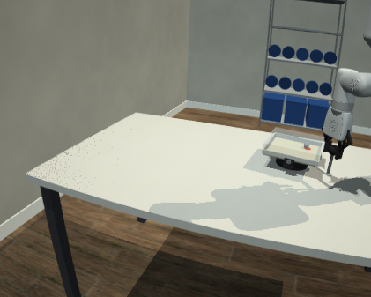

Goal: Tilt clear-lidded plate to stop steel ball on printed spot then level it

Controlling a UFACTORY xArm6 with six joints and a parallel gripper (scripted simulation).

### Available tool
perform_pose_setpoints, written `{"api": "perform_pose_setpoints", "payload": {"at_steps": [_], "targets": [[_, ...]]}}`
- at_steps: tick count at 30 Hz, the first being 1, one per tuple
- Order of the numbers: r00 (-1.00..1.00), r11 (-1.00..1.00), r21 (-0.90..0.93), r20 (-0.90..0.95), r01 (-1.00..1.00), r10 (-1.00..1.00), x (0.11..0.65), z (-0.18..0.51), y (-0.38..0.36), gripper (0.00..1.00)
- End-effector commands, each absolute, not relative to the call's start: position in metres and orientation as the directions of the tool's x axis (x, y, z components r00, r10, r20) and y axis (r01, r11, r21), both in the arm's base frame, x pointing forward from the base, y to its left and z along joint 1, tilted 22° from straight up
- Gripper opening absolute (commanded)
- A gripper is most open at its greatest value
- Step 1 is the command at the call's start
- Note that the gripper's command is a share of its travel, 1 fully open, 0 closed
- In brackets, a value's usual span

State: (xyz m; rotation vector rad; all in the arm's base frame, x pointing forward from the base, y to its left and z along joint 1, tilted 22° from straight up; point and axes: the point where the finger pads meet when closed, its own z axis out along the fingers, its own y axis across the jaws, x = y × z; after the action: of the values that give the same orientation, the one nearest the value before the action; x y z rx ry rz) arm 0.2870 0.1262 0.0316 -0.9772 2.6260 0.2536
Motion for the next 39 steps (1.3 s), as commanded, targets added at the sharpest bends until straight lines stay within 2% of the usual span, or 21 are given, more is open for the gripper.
{"api": "perform_pose_setpoints", "payload": {"at_steps": [1,39], "targets": [[-0.712,0.750,0.051,-0.363,-0.660,-0.601,0.2876,0.0320,0.1263,0.61],[-0.712,0.750,0.051,-0.363,-0.660,-0.601,0.2867,0.0356,0.1252,0.61]]}}
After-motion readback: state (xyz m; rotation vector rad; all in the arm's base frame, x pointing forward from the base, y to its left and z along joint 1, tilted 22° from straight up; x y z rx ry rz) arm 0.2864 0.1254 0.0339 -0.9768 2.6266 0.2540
